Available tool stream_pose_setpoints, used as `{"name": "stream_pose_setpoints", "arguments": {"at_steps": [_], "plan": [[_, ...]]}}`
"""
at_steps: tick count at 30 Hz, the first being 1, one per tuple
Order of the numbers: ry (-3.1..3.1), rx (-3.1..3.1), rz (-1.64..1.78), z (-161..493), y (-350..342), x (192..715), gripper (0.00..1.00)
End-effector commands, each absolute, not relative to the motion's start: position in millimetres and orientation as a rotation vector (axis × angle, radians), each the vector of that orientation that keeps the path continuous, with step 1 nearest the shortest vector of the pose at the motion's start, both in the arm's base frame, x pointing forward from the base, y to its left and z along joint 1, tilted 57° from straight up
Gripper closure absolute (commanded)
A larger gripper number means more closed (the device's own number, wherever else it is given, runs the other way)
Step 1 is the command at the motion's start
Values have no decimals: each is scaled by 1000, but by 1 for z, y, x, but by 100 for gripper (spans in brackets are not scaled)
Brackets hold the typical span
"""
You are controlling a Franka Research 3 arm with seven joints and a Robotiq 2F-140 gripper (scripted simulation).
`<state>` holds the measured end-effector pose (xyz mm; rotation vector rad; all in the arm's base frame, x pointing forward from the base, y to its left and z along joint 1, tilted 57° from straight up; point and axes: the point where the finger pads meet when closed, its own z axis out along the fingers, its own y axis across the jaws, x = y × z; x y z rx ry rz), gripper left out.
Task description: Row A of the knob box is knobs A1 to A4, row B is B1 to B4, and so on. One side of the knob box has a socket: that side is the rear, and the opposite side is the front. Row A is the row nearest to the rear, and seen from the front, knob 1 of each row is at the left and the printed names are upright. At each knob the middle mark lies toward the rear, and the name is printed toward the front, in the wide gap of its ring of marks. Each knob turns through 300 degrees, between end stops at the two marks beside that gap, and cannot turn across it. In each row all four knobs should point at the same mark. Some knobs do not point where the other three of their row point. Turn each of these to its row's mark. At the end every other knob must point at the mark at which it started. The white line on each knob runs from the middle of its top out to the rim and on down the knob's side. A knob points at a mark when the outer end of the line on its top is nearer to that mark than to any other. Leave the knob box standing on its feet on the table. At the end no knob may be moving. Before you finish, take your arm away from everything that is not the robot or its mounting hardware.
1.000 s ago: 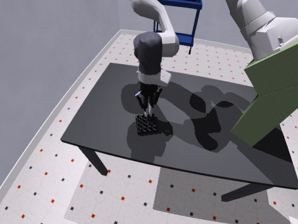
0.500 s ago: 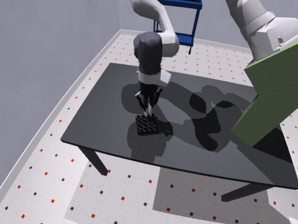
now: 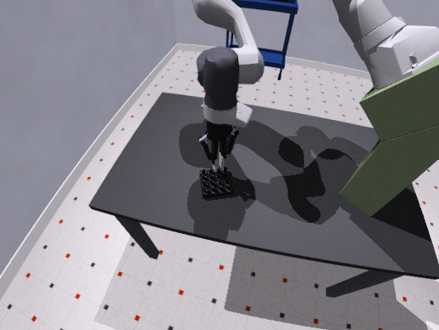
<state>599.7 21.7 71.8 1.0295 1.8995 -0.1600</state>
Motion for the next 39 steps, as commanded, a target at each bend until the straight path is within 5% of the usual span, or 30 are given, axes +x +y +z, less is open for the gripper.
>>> {"name": "stream_pose_setpoints", "arguments": {"at_steps": [1, 39], "plan": [[1899, 1027, -162, 73, 21, 601, 88], [1899, 1027, -162, 69, 17, 606, 88]]}}
